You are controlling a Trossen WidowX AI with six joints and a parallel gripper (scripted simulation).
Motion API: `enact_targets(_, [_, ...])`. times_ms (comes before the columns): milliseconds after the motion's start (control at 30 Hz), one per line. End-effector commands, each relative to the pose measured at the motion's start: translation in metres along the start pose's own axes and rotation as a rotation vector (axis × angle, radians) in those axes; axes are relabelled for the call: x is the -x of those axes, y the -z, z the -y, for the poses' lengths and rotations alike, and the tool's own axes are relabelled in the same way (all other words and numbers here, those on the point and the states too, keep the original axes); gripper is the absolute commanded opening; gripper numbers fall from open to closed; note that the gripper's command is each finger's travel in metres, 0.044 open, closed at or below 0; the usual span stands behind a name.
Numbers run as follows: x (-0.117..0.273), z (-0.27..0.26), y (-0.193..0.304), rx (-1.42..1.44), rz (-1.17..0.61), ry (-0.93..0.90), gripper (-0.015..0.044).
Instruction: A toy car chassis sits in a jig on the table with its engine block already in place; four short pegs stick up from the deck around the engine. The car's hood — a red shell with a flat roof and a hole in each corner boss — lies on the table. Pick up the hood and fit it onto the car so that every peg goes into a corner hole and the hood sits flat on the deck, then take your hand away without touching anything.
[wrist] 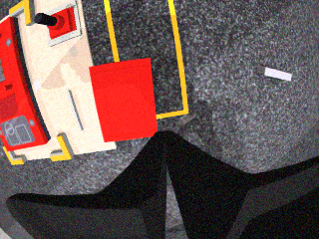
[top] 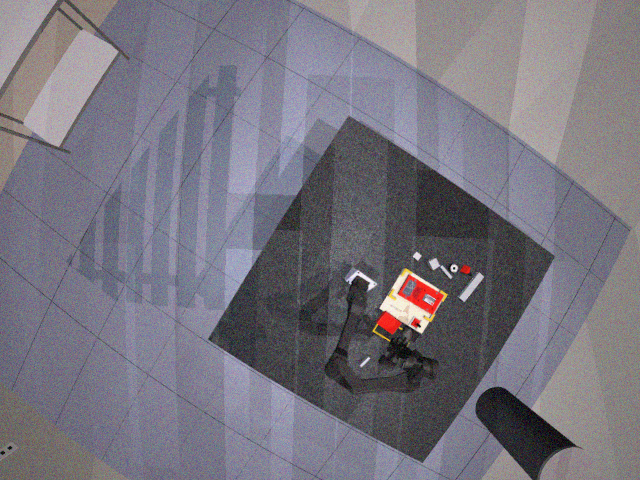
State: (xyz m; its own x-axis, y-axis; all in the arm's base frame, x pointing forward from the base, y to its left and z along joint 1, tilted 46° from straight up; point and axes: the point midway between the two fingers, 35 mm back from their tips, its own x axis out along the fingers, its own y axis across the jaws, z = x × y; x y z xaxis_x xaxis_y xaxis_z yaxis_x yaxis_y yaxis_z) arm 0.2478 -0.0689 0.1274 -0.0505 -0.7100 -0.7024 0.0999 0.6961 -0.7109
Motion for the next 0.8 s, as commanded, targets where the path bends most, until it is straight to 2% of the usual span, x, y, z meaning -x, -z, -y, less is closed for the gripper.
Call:
enact_targets(0, [-0.001,0.000,0.000,0.004,-0.002,0.001,0.0000])
enact_targets(233, [-0.001,0.000,0.000,0.004,-0.002,0.001,0.0000])
enact_targets(433, [-0.045,-0.041,0.004,0.006,-0.014,0.001,0.0157])
enact_targets(767, [-0.051,-0.042,0.005,0.007,-0.015,0.000,0.0420])
